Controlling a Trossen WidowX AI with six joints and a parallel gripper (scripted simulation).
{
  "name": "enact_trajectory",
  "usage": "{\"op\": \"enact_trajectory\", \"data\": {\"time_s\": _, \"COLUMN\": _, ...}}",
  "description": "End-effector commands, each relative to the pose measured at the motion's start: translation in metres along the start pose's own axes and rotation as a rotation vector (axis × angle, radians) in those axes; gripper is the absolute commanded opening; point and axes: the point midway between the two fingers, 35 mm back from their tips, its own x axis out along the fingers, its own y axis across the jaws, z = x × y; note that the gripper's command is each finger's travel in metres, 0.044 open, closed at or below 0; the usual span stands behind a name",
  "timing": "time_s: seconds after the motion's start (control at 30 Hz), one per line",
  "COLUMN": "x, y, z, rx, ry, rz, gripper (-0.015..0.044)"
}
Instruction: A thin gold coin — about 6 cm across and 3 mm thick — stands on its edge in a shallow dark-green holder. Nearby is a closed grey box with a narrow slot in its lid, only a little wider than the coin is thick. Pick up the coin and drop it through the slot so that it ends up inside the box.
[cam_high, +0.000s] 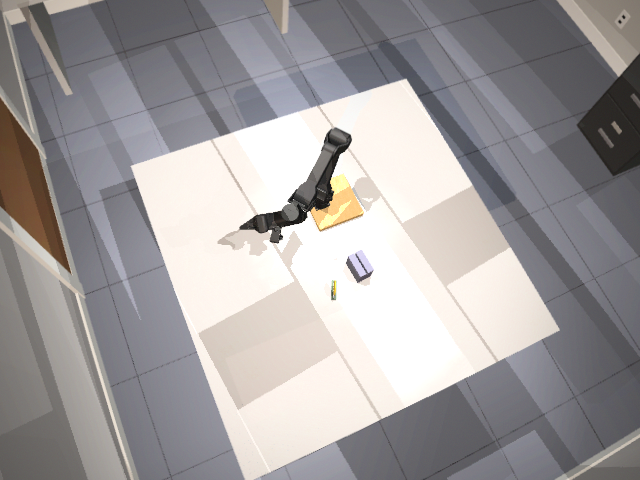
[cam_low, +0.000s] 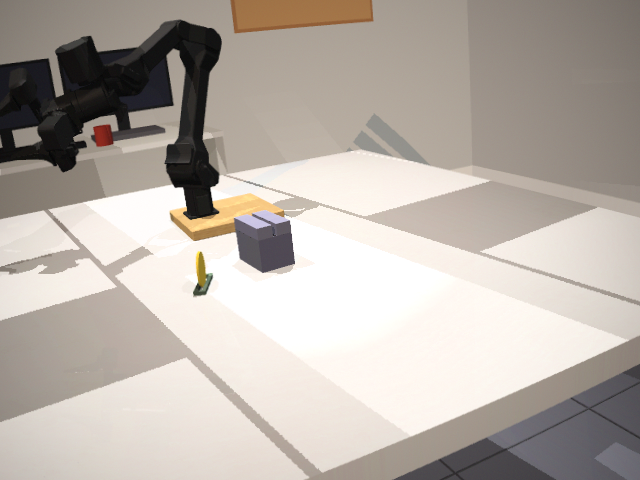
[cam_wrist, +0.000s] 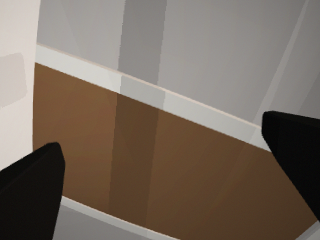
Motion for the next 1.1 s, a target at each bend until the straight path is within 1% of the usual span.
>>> {"op": "enact_trajectory", "data": {"time_s": 0.0, "x": 0.0, "y": -0.001, "z": 0.003, "rx": 0.006, "ry": -0.011, "rz": 0.002, "gripper": 0.0374}}
{"op": "enact_trajectory", "data": {"time_s": 0.03, "x": -0.001, "y": -0.003, "z": 0.012, "rx": 0.024, "ry": -0.043, "rz": 0.011, "gripper": 0.0347}}
{"op": "enact_trajectory", "data": {"time_s": 0.13, "x": -0.01, "y": -0.01, "z": 0.06, "rx": 0.126, "ry": -0.216, "rz": 0.085, "gripper": 0.0269}}
{"op": "enact_trajectory", "data": {"time_s": 0.27, "x": -0.038, "y": -0.01, "z": 0.124, "rx": 0.26, "ry": -0.414, "rz": 0.263, "gripper": 0.0164}}
{"op": "enact_trajectory", "data": {"time_s": 0.37, "x": -0.059, "y": -0.006, "z": 0.156, "rx": 0.323, "ry": -0.493, "rz": 0.389, "gripper": 0.0161}}
{"op": "enact_trajectory", "data": {"time_s": 0.53, "x": -0.096, "y": 0.003, "z": 0.194, "rx": 0.392, "ry": -0.558, "rz": 0.583, "gripper": 0.0161}}
{"op": "enact_trajectory", "data": {"time_s": 0.7, "x": -0.14, "y": 0.018, "z": 0.223, "rx": 0.448, "ry": -0.562, "rz": 0.812, "gripper": 0.0161}}
{"op": "enact_trajectory", "data": {"time_s": 0.83, "x": -0.179, "y": 0.033, "z": 0.239, "rx": 0.485, "ry": -0.505, "rz": 1.013, "gripper": 0.0161}}
{"op": "enact_trajectory", "data": {"time_s": 0.97, "x": -0.218, "y": 0.047, "z": 0.246, "rx": 0.518, "ry": -0.385, "rz": 1.195, "gripper": 0.0161}}
{"op": "enact_trajectory", "data": {"time_s": 1.07, "x": -0.245, "y": 0.06, "z": 0.243, "rx": 0.547, "ry": -0.222, "rz": 1.333, "gripper": 0.0161}}
